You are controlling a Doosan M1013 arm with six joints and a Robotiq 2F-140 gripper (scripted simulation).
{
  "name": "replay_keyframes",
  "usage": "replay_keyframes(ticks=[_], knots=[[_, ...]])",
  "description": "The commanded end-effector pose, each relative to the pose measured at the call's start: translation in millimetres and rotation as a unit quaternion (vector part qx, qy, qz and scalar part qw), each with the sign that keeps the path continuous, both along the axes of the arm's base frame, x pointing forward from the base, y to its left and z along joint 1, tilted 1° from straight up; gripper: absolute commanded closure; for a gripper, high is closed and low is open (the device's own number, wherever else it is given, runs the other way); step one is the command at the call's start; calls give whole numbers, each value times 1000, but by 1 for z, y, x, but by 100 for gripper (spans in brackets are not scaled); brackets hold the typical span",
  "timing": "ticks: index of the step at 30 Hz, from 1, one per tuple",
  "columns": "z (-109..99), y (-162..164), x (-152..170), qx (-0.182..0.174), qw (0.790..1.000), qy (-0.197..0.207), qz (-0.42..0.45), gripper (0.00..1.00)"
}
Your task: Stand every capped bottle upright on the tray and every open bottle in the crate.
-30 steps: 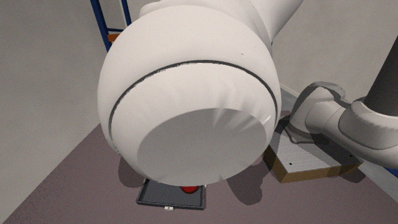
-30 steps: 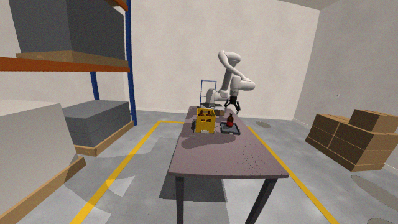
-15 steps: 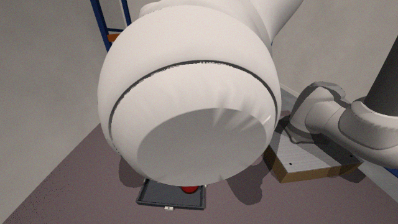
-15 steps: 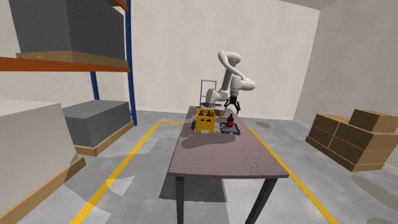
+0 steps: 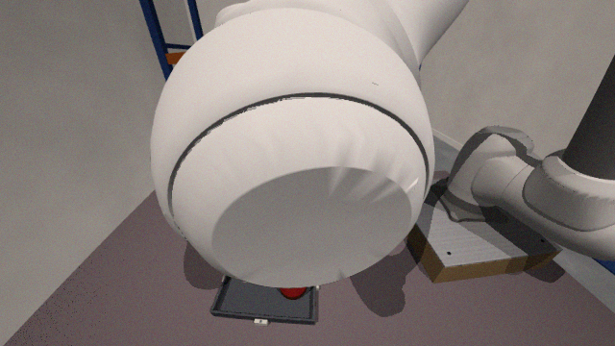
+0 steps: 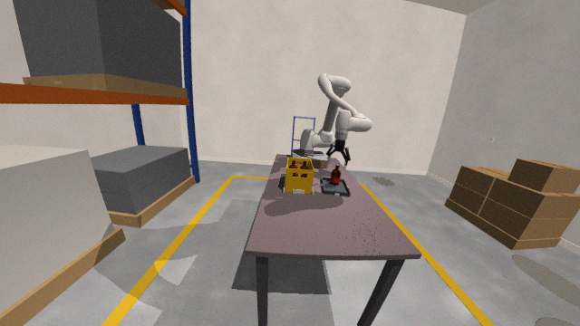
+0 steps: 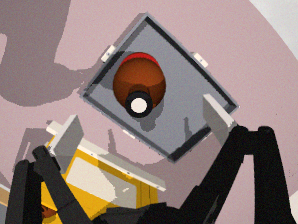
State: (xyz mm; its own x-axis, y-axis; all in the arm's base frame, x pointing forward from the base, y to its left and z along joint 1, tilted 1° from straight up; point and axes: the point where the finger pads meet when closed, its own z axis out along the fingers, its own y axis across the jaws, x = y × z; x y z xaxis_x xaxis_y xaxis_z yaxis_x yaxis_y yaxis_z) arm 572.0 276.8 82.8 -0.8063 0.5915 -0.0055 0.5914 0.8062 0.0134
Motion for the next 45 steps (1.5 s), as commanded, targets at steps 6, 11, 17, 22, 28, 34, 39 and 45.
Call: replay_keyframes(ticks=[6,11,17,22,28,34,39,45], knots=[[0,0,0,0,1000,0,0,0],[0,0,0,0,1000,0,0,0],[17,0,0,0,1000,0,0,0],[33,0,0,0,1000,0,0,0],[50,0,-1,0,1000,0,0,0],[53,0,-1,0,1000,0,0,0],[56,0,-1,0,1000,0,0,0],[60,0,-1,0,1000,0,0,0]])
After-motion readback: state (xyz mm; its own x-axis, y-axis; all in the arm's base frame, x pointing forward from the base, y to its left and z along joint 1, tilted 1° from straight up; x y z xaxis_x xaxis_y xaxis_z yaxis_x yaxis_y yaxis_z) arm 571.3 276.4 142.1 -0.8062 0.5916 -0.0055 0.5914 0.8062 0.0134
